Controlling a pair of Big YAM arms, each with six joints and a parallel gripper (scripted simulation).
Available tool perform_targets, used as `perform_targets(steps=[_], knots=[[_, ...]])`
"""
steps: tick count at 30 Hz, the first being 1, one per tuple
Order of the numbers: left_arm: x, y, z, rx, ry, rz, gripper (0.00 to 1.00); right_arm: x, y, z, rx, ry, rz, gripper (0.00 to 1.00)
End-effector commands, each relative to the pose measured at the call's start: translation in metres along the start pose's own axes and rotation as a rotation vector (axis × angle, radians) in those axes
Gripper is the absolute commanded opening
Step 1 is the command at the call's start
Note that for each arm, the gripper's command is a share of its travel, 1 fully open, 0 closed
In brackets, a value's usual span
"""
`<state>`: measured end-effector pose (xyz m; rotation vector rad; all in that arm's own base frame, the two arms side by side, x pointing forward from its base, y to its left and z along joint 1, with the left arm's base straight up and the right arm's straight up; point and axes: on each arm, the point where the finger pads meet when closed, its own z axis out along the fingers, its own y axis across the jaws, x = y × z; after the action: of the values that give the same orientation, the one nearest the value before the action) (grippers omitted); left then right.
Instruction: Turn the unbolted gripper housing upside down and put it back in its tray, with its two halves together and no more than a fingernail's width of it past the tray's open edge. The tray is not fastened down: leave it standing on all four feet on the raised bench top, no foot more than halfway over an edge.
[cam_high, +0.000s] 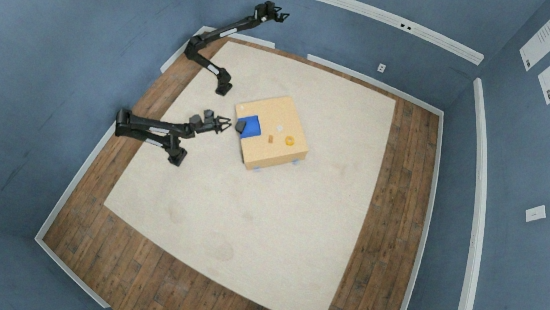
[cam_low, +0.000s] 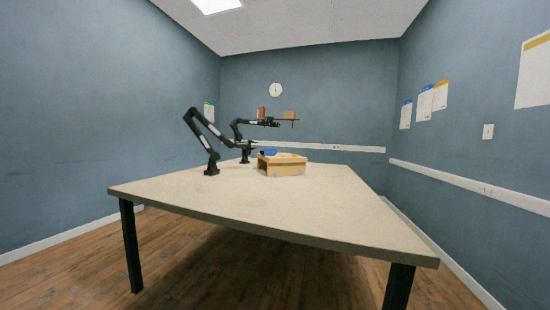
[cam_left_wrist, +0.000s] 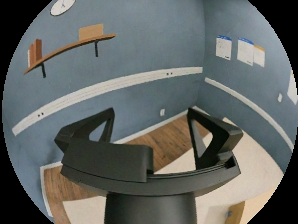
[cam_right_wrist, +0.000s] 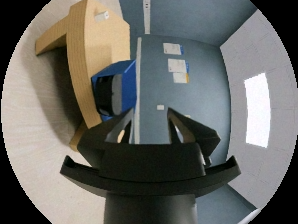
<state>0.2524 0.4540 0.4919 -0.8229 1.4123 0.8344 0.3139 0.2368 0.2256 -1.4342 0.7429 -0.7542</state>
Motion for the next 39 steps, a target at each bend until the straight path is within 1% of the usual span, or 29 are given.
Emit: perform_targets(steps=[1, 7, 9, 12, 26, 28, 29, 30, 33, 39], knots=[[-0.018, 0.001, 0.001, -0.001, -0.036, -0.017, 1.0, -0.006, 0.007, 0.001, 0.036, -0.015, 0.029, 0.45], [-0.018, 0.001, 0.001, -0.001, -0.036, -0.017, 1.0, -0.006, 0.004, 0.005, 0.055, -0.014, 0.025, 0.45], [-0.018, 0.001, 0.001, -0.001, -0.036, -0.017, 1.0, -0.006, 0.015, 0.0, 0.037, -0.014, 0.02, 0.45], [-0.018, 0.001, 0.001, -0.001, -0.036, -0.017, 1.0, -0.004, 0.018, 0.0, 0.028, -0.009, 0.014, 0.45], [-0.018, 0.001, 0.001, -0.001, -0.036, -0.017, 1.0, -0.005, 0.037, -0.005, 0.034, -0.014, 0.001, 0.45], [-0.018, 0.001, 0.001, -0.001, -0.036, -0.017, 1.0, -0.005, 0.037, -0.005, 0.034, -0.014, 0.001, 0.45], [-0.018, 0.001, 0.001, -0.001, -0.036, -0.017, 1.0, -0.005, 0.029, 0.001, 0.056, -0.013, 0.008, 0.45], [-0.018, 0.001, 0.001, -0.001, -0.036, -0.017, 1.0, -0.005, 0.038, -0.005, 0.039, -0.015, 0.001, 0.45], [-0.018, 0.001, 0.001, -0.001, -0.036, -0.017, 1.0, -0.005, 0.046, -0.009, 0.034, -0.015, 0.0, 0.45], [-0.018, 0.001, 0.001, -0.001, -0.036, -0.017, 1.0, -0.005, 0.051, -0.01, 0.041, -0.013, 0.002, 0.45]])
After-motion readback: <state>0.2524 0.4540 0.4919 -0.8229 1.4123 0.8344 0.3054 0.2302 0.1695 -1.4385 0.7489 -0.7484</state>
